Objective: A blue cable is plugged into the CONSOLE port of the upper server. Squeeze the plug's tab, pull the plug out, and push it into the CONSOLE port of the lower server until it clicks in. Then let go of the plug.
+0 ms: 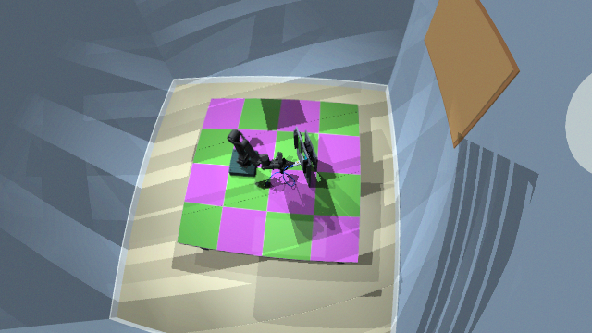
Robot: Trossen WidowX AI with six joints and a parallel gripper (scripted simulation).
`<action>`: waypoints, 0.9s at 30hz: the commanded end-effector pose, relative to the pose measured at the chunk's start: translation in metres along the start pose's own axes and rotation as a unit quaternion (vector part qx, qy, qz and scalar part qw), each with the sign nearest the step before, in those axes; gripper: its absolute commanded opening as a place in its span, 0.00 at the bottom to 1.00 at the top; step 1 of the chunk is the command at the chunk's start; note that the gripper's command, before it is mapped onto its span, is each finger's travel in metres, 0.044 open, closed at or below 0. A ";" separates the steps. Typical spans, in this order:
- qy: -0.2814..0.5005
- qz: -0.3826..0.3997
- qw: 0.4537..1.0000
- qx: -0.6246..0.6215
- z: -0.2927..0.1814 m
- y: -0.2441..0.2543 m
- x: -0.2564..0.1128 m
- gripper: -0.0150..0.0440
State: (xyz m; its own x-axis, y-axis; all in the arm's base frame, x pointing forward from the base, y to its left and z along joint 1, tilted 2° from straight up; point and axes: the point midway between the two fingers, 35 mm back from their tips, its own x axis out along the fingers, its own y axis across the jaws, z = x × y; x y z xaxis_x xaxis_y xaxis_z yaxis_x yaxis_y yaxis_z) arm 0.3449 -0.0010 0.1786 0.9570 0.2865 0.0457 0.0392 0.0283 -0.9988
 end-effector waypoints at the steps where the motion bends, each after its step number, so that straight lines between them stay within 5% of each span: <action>1: 0.006 -0.004 1.000 0.001 0.003 -0.003 0.001 0.25; 27: 0.022 -0.010 1.000 0.004 0.011 -0.003 0.013 0.25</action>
State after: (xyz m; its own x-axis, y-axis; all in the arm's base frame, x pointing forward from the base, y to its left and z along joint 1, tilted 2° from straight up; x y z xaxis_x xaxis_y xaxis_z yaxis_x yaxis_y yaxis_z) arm 0.3524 0.0110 0.1811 0.9681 0.2436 0.0590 0.0517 0.0365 -0.9980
